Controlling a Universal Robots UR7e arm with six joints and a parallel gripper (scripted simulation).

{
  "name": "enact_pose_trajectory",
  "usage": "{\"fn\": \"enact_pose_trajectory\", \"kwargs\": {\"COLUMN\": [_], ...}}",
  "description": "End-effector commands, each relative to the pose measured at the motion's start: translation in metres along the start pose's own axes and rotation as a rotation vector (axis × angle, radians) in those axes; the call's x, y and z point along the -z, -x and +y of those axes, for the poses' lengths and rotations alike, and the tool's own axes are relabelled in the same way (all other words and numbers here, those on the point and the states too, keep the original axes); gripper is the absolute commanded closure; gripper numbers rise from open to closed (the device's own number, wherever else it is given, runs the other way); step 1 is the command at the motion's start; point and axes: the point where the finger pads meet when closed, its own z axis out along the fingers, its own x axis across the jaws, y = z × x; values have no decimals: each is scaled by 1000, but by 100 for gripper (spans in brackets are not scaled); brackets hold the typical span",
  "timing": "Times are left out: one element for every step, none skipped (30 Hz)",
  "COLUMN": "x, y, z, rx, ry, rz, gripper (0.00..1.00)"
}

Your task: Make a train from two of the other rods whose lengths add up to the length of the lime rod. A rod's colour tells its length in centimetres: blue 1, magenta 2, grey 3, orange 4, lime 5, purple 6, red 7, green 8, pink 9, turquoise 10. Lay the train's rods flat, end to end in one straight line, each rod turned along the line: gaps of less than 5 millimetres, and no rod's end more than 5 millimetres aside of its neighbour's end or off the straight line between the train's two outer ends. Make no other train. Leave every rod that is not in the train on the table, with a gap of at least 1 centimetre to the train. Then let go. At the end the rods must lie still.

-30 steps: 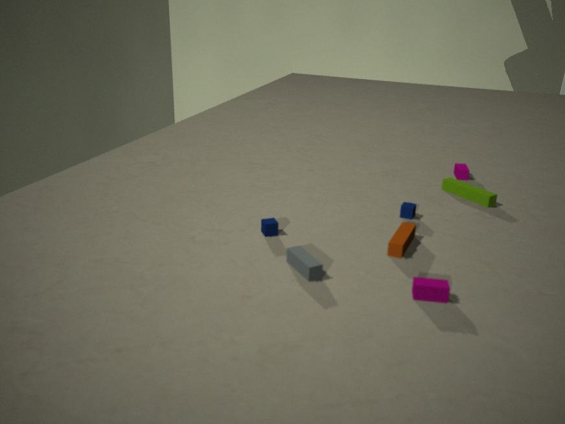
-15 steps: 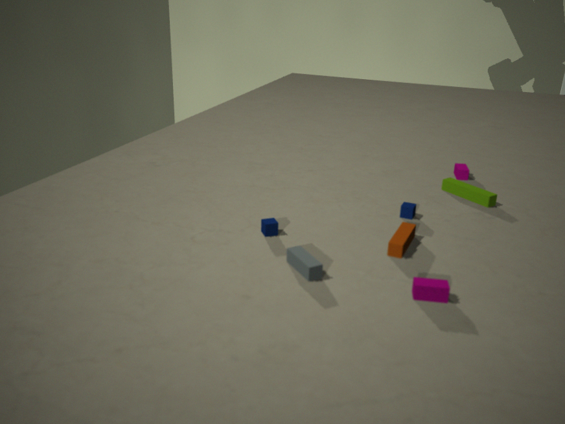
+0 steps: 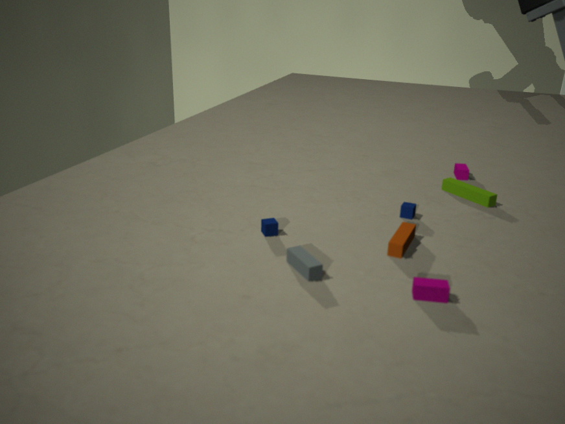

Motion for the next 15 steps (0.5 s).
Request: {"fn": "enact_pose_trajectory", "kwargs": {"x": [-4,-5,-5,-6,-6,-6,-6,-7,-7,-7,-7,-7,-7,-7,-8], "y": [-27,-33,-39,-44,-50,-56,-62,-68,-74,-80,-86,-92,-92,-92,-102], "z": [8,9,9,9,10,10,9,9,9,8,7,6,6,6,4], "rx": [142,171,200,229,258,287,316,345,375,404,433,463,463,463,514], "ry": [89,104,119,133,148,162,176,190,204,218,231,245,245,245,268], "rz": [11,14,16,18,20,23,25,28,31,34,37,40,40,40,45], "gripper": [0,0,0,0,0,0,0,0,0,0,0,0,0,0,0]}}
